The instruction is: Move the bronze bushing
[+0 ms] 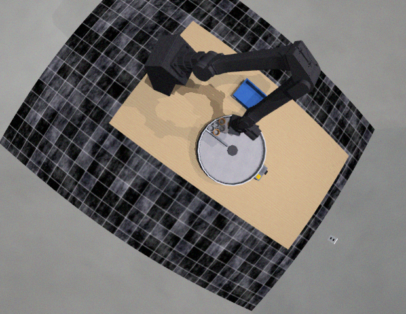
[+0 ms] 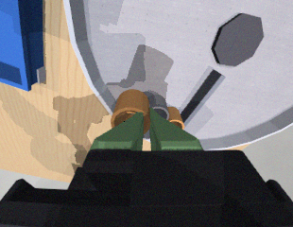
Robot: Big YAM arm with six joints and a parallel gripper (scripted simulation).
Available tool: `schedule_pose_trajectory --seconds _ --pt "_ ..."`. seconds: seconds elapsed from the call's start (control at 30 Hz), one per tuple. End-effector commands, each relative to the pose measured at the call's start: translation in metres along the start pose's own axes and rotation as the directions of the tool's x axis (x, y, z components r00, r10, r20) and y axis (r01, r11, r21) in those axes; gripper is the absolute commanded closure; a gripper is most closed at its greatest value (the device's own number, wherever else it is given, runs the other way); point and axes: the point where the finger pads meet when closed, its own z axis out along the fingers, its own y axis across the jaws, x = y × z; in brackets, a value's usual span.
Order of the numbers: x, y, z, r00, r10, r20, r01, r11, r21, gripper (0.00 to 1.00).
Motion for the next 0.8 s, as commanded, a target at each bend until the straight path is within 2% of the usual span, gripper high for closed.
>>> schedule_pose_trajectory --seconds 0.0,0.03,0.13,0.43,0.53,0.6,0.77 --pt "-0.013 0.021 -0.008 1.000 0.008 0.021 -0.007 1.000 -0.016 1.00" --pt "-0.013 0.021 -0.008 1.000 0.008 0.021 -0.007 1.000 -0.016 1.00" --pt "-0.022 0.041 -0.009 1.000 0.008 0.021 -0.008 1.000 -0.016 1.00" --pt "-0.067 0.119 -0.012 0.999 0.010 0.040 -0.009 1.000 -0.013 1.00" --pt "-0.067 0.149 -0.003 1.000 0.007 0.005 -0.007 1.000 -0.018 1.00" --pt "-0.067 0.149 -0.003 1.000 0.007 0.005 -0.007 1.000 -0.018 1.00" --pt "-0.086 0.191 -0.004 1.000 0.006 0.007 -0.006 1.000 -0.018 1.00"
